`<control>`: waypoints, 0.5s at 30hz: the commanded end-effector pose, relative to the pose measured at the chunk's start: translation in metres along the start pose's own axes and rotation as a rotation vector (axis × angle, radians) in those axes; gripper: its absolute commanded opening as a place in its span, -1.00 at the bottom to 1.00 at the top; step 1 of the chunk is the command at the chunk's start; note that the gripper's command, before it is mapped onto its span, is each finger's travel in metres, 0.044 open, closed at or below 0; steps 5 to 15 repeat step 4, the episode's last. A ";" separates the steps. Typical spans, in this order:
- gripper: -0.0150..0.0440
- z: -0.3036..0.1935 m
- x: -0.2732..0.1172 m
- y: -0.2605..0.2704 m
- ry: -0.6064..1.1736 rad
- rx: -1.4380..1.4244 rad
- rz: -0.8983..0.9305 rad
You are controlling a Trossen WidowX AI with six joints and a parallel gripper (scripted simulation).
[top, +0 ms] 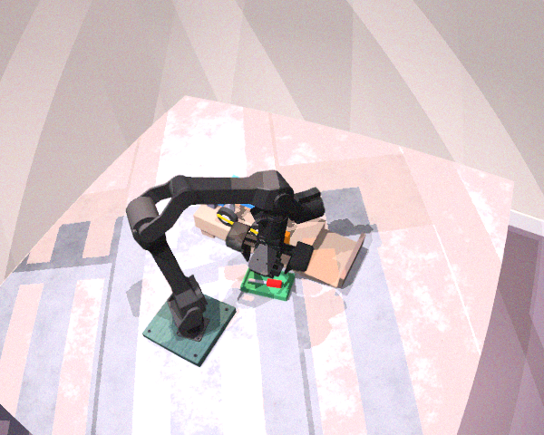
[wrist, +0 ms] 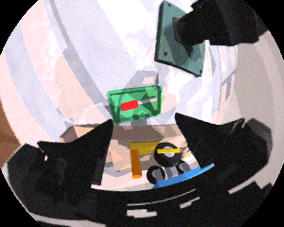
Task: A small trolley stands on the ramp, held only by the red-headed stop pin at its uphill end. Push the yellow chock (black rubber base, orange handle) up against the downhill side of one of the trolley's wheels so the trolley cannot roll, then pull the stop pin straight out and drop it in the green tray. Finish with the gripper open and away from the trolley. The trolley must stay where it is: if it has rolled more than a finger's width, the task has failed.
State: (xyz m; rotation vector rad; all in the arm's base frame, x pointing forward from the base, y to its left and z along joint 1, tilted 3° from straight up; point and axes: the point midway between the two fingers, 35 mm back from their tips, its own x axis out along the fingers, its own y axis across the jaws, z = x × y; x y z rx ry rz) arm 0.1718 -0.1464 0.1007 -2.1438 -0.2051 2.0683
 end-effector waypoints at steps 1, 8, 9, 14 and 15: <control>1.00 -0.001 -0.014 0.000 0.006 -0.006 0.012; 1.00 -0.001 -0.024 -0.001 0.006 -0.006 0.012; 1.00 -0.001 -0.024 -0.001 0.006 -0.006 0.012; 1.00 -0.001 -0.024 -0.001 0.006 -0.006 0.012; 1.00 -0.001 -0.024 -0.001 0.006 -0.006 0.012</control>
